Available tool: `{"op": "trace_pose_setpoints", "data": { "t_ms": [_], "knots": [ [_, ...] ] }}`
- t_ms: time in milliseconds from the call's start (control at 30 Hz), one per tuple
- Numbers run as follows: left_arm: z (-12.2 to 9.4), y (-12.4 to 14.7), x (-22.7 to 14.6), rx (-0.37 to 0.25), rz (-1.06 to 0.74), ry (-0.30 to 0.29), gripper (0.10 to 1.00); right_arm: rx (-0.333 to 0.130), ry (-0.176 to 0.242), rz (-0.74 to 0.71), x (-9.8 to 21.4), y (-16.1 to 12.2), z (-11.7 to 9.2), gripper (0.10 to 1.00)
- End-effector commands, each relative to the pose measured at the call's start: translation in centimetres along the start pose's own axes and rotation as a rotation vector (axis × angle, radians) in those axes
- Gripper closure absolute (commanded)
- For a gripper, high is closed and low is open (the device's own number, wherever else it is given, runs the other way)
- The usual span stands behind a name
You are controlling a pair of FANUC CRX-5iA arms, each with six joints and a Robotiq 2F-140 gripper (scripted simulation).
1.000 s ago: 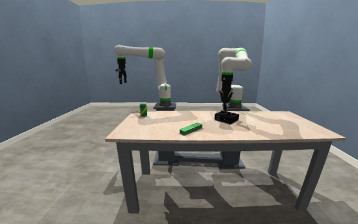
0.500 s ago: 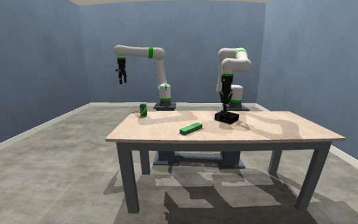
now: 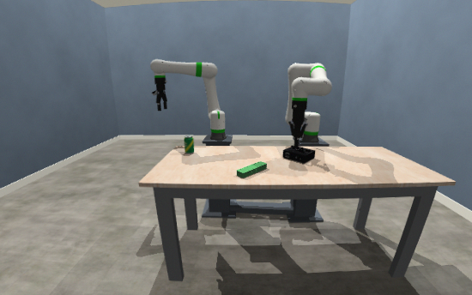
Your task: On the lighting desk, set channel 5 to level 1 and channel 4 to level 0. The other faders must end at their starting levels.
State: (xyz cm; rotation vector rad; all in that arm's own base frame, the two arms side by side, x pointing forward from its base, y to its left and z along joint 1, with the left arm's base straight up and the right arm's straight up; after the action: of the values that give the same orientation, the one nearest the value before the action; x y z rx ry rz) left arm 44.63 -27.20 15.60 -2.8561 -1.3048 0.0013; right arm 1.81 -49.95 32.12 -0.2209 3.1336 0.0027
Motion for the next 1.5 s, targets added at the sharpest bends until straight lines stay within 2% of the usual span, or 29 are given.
{"op": "trace_pose_setpoints", "data": {
  "t_ms": [0,1467],
  "knots": [
    [-0.08,0.04,0.00,-0.002,0.000,0.000,0.999,0.002,0.000,0.000,0.01,-0.02,-0.08,0.098],
    [0.38,0.10,0.00,-0.002,0.000,0.000,0.999,0.002,0.000,0.000,0.01,-0.02,-0.08,0.098]
  ]
}}
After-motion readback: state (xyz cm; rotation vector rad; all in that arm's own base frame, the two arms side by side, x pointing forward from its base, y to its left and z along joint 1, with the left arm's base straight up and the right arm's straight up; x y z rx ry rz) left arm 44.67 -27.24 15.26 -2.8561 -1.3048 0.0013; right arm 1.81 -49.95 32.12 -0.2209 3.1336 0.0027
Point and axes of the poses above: on each arm, the point where the finger pads meet when closed, its own z axis out along the fingers, its own x axis across the jaws, y = z × x, the point moved 5 cm from there along -z, back along the fingers, and after that the axes turned 6 degrees about -z, right-handed, at the moved point
